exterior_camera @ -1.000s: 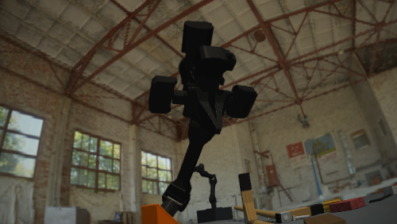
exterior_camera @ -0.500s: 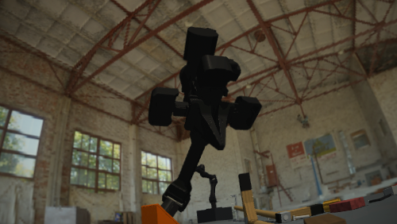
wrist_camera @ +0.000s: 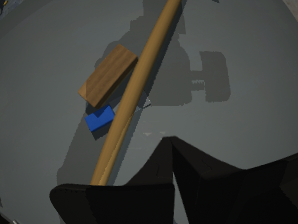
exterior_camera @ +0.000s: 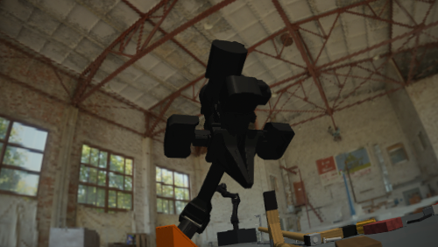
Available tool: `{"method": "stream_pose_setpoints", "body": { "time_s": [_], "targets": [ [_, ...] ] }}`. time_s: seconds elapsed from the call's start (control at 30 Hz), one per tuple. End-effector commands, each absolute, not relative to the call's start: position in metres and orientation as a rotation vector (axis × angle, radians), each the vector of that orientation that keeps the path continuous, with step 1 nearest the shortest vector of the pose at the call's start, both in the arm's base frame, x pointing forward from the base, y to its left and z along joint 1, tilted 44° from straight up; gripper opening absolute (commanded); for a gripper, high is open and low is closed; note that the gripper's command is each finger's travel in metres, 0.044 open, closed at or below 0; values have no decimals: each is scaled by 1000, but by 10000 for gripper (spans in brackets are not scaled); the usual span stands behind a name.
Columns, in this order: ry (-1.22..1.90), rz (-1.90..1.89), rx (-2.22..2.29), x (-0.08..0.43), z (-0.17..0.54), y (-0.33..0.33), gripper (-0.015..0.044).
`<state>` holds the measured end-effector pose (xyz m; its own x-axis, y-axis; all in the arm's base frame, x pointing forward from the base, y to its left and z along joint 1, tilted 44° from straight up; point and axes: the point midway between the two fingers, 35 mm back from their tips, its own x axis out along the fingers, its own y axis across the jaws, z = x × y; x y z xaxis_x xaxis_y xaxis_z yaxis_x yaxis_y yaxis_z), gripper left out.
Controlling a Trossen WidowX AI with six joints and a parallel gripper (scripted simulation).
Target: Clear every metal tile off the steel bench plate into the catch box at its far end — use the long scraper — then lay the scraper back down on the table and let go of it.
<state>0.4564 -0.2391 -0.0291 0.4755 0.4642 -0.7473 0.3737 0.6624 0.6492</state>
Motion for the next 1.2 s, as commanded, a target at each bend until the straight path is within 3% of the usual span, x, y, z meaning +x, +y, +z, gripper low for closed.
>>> {"method": "stream_pose_setpoints", "body": {
  "time_s": [0.0,1.17],
  "targets": [
    [1116,62,897,457,-34,-235,0],
    [1114,66,901,462,-85,-184,0]
  ]
}}
